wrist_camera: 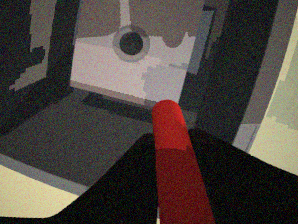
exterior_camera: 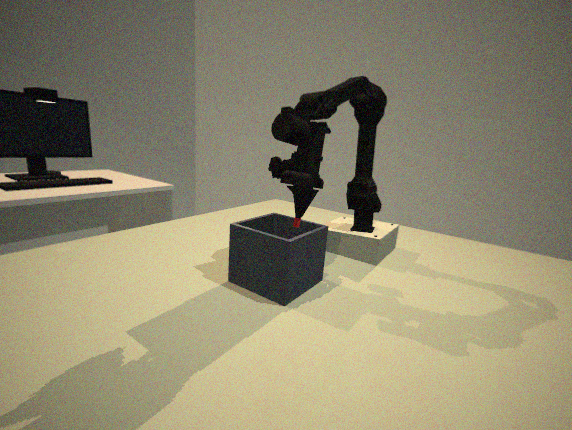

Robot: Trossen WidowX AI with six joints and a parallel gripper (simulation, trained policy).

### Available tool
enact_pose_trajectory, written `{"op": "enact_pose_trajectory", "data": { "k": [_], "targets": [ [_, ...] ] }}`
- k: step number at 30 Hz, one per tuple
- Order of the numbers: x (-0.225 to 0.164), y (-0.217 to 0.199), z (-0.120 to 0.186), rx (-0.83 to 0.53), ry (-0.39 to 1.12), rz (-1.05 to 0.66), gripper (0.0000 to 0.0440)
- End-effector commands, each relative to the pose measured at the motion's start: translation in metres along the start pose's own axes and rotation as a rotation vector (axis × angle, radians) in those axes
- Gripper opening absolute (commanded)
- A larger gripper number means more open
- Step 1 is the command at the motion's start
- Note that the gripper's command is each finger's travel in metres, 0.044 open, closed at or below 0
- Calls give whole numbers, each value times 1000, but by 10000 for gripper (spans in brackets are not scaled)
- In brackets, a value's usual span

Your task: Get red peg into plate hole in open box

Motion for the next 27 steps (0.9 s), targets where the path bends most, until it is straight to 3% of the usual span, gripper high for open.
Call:
{"op": "enact_pose_trajectory", "data": {
  "k": [1,27],
  "targets": [
    [5,0,-11,-10,11,3,0],
    [29,8,-69,-1,32,59,0]
  ]
}}
Point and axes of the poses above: the point midway between the two fingers, 35 mm back from their tips, its own z axis back along the fingers, its own y axis across the jaws, x = y × z, the point moved 8 cm from there along z, back along the fingers, and after that the axes turned 10 degrees about z, right-handed, at the moved point
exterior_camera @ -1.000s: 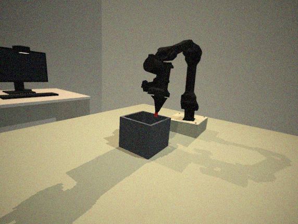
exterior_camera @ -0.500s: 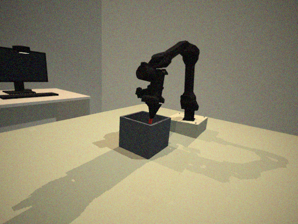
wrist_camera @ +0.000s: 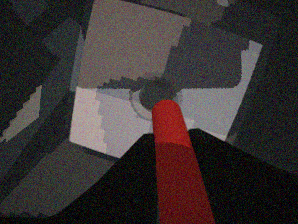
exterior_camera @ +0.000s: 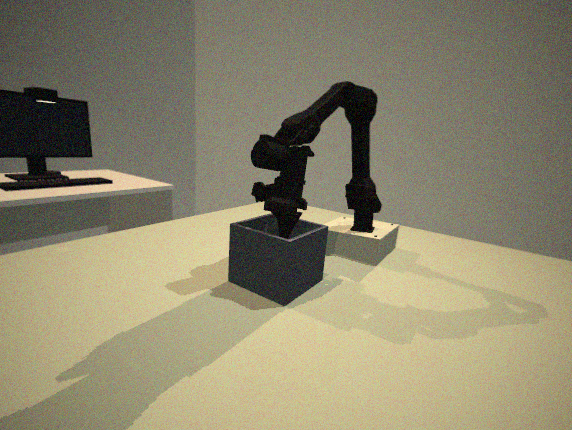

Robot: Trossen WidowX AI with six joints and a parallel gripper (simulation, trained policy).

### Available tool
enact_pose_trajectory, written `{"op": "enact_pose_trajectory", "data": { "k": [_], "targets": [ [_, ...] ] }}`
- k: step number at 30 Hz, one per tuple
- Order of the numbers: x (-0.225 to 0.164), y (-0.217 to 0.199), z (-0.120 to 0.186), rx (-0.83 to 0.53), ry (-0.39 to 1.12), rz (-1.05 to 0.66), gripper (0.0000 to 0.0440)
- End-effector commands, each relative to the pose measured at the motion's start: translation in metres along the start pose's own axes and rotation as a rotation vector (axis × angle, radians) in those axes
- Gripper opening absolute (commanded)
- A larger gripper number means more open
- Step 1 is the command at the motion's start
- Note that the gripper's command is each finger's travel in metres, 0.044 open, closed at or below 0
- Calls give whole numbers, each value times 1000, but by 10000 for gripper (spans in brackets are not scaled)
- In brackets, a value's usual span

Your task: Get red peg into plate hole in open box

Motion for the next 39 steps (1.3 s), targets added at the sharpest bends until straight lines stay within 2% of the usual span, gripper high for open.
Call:
{"op": "enact_pose_trajectory", "data": {
  "k": [1,7,9,13,20,27,39],
  "targets": [
    [1,1,-13,-7,17,18,0],
    [3,2,-24,-20,21,44,5],
    [4,2,-27,-31,29,50,33],
    [4,3,-32,-48,50,64,117],
    [10,0,-31,-51,90,62,123],
    [20,0,-21,-15,143,42,181],
    [44,4,6,96,189,19,207]
  ]
}}
Point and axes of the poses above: the point midway between the two fingers, 35 mm back from their tips, its own z axis back along the fingers, its own y axis across the jaws, x = y × z, the point moved 8 cm from there along z, back along the fingers, and after that the axes turned 10 degrees about z, right-handed, at the moved point
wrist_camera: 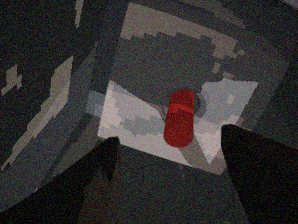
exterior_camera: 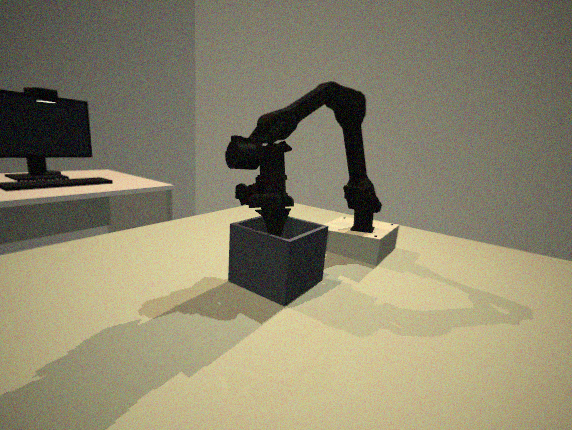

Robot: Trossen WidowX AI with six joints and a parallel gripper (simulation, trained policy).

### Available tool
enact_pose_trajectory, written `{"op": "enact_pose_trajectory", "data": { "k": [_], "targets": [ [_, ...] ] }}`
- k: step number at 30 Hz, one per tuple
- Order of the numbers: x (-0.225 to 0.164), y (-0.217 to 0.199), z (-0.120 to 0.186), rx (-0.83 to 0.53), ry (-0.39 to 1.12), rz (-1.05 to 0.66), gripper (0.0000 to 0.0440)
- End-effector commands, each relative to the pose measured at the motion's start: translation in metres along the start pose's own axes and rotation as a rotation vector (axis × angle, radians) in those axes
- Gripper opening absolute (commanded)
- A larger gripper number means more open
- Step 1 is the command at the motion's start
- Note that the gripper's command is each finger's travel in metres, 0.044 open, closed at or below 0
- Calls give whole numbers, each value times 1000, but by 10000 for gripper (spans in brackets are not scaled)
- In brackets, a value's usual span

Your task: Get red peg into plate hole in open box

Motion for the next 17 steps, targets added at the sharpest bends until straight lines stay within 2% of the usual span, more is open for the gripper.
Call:
{"op": "enact_pose_trajectory", "data": {
  "k": [1,17],
  "targets": [
    [6,1,8,35,11,-1,210],
    [31,9,61,217,-37,31,238]
  ]
}}
Point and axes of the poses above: the point midway between the two fingers, 35 mm back from their tips, its own z axis back along the fingers, its own y axis across the jaws, x = y × z, the point moved 8 cm from there along z, back along the fingers, and after that the axes turned 10 degrees about z, right-handed, at the moved point
